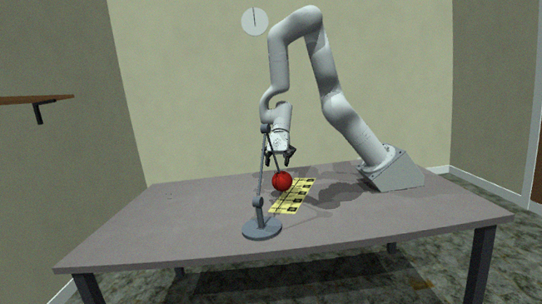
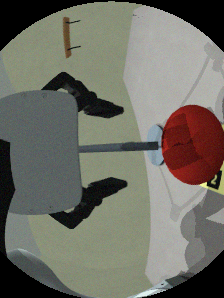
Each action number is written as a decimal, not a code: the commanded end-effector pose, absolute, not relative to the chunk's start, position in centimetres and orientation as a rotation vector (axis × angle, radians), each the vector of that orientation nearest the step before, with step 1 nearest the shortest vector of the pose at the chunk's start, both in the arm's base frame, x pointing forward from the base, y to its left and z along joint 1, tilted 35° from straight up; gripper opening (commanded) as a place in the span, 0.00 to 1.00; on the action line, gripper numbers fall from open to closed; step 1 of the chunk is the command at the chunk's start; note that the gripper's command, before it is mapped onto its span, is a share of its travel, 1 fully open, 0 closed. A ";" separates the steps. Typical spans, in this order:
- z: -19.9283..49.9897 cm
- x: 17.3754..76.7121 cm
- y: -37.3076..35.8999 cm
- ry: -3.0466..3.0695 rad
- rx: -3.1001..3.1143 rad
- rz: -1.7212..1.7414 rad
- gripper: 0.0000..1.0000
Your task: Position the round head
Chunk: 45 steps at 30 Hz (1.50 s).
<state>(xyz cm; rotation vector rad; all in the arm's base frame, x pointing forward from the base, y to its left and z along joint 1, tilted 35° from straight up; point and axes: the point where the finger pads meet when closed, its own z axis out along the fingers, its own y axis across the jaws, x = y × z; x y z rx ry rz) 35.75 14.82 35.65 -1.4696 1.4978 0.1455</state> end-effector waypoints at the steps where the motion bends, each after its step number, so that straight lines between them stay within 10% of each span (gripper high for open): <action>1: 35.7 35.8 14.8 1.497 -1.469 0.145 1.00; 45: 41.7 29.3 6.7 1.498 -1.469 0.141 1.00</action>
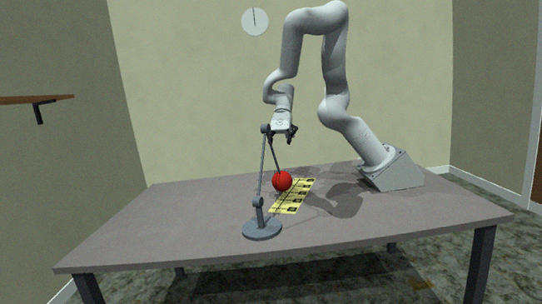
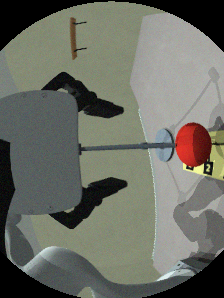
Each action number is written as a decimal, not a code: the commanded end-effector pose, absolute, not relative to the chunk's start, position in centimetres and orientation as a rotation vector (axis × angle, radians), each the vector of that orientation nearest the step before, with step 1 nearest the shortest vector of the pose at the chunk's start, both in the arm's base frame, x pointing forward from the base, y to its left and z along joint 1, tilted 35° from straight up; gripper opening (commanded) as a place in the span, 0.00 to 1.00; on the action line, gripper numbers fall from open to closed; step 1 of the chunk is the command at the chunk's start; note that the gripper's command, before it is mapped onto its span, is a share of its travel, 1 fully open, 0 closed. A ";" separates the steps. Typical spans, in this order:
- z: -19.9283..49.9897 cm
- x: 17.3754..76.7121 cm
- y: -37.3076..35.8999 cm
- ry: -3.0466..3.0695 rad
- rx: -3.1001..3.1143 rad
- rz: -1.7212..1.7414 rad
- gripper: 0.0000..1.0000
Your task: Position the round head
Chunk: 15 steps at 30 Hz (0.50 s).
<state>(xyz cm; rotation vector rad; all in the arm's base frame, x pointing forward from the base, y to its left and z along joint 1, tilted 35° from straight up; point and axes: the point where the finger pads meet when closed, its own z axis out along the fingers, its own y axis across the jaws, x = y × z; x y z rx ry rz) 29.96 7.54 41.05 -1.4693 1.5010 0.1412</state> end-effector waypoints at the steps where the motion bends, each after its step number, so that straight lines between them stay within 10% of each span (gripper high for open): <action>1: 41.9 29.1 6.5 1.498 -1.469 0.141 1.00; 15: 41.7 29.3 6.7 1.500 -1.469 0.139 1.00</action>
